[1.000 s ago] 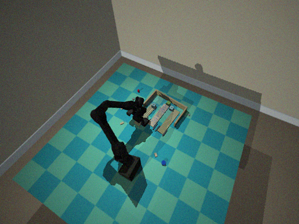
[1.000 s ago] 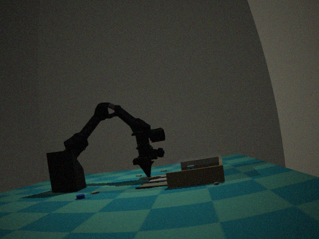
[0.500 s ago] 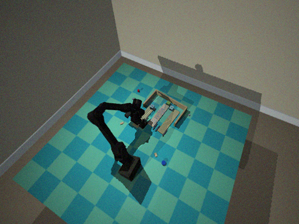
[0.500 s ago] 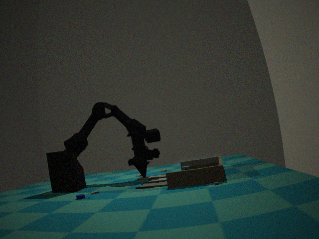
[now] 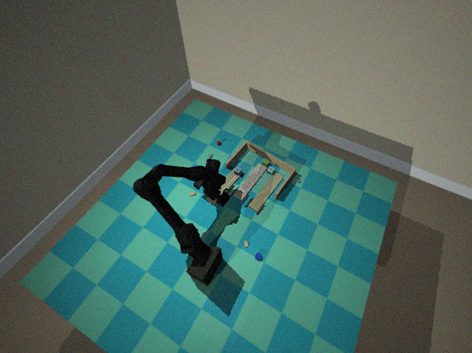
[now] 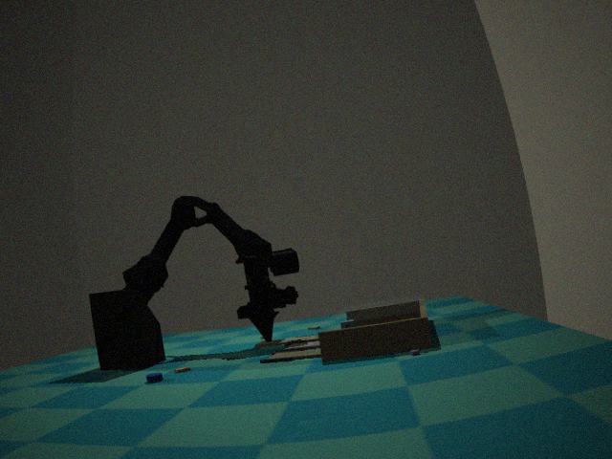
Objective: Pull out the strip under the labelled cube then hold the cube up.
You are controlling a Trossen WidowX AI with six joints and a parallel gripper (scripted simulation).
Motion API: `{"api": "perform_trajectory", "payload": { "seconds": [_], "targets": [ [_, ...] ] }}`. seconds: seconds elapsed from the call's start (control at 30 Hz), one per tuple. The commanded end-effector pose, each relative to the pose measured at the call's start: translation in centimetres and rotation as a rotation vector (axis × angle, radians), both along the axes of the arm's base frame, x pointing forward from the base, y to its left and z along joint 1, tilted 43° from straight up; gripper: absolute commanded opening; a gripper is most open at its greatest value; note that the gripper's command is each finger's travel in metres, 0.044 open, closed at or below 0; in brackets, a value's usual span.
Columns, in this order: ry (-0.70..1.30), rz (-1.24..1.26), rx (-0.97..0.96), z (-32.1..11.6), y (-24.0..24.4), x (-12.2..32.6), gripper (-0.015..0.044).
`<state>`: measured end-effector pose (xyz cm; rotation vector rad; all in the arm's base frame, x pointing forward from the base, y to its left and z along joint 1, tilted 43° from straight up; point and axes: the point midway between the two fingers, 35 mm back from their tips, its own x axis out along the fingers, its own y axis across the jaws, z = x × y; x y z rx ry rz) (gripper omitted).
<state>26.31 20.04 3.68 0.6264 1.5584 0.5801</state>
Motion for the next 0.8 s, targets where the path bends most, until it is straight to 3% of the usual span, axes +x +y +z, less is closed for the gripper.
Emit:
{"api": "perform_trajectory", "payload": {
  "seconds": [0.0, 0.77],
  "targets": [
    [0.020, 0.011, -0.007, -0.4, 0.2, -1.4, 0.0000],
    [0.021, 0.011, -0.007, -0.1, 0.1, -4.8, 0.0000]
  ]
}}
